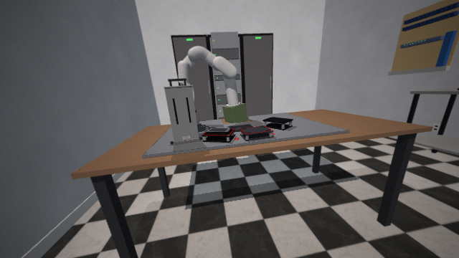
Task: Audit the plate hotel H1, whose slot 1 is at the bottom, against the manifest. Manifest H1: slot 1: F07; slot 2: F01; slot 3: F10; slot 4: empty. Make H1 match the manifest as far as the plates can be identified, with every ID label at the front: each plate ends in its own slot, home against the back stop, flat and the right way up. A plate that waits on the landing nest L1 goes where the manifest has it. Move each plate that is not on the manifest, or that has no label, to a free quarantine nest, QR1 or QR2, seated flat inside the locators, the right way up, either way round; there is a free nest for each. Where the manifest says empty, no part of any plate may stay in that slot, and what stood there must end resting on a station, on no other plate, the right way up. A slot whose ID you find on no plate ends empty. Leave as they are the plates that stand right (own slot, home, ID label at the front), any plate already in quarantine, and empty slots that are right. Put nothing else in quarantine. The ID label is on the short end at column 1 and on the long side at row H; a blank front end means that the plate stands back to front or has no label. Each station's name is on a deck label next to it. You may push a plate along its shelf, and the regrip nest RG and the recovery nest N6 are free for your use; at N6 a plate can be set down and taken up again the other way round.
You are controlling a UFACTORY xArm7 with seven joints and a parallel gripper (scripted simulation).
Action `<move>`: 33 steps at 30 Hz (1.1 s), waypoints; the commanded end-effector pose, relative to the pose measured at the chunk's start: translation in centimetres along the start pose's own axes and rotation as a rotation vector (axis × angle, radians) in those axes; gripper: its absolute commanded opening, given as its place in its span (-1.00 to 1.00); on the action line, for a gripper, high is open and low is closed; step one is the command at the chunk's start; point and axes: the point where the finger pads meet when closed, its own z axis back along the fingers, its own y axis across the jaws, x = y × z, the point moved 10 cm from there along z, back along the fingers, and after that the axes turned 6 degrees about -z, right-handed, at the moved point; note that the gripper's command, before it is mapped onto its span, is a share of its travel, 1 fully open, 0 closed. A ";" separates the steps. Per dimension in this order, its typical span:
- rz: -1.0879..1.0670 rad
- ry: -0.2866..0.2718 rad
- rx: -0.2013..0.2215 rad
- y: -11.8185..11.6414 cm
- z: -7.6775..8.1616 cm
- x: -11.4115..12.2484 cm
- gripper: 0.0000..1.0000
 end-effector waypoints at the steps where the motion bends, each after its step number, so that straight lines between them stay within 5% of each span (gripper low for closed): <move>1: 0.003 0.000 0.000 0.1 0.0 -0.1 1.00; 17: 0.003 0.000 0.000 0.1 0.0 -0.1 1.00; 33: 0.003 0.000 0.000 0.1 2.3 -0.1 1.00</move>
